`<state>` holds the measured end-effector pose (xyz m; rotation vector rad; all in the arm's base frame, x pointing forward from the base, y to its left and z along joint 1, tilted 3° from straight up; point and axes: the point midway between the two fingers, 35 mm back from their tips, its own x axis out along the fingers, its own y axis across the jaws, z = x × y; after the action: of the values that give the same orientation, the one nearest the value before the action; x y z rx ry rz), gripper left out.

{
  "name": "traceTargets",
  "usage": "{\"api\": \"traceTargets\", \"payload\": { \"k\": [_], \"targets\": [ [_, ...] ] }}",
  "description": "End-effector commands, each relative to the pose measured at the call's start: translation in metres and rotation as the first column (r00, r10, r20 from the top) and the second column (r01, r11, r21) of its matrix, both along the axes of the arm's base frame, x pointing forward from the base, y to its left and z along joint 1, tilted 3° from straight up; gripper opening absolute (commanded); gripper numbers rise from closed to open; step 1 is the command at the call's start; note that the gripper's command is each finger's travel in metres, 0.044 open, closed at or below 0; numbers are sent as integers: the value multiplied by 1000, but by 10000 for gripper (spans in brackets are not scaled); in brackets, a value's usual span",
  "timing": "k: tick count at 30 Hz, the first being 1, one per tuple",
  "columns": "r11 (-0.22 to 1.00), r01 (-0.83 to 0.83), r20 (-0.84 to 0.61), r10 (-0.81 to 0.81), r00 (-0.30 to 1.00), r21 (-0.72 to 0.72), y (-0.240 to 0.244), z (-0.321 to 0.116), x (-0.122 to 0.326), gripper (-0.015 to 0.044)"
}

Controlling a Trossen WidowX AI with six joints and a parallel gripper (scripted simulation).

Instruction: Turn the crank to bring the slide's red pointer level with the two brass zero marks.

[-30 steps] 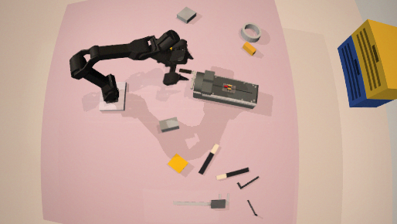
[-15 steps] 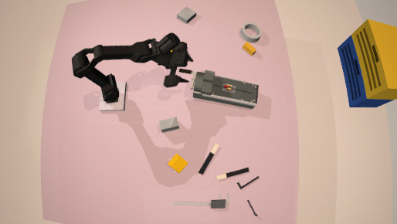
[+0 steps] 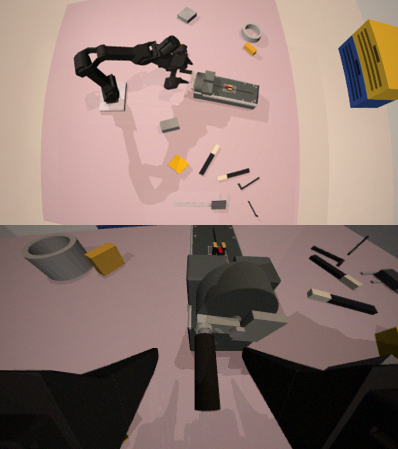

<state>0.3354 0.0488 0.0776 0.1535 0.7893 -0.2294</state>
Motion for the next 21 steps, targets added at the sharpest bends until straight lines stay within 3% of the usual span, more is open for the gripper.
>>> {"api": "traceTargets", "payload": {
  "k": [1,13,21],
  "targets": [
    [1000,4,-10,-4,1000,-3,-1,-5,-2,309],
    [1000,4,-10,-4,1000,-3,-1,-5,-2,0],
    [1000,4,-10,-4,1000,-3,-1,-4,-1,0]
  ]
}}
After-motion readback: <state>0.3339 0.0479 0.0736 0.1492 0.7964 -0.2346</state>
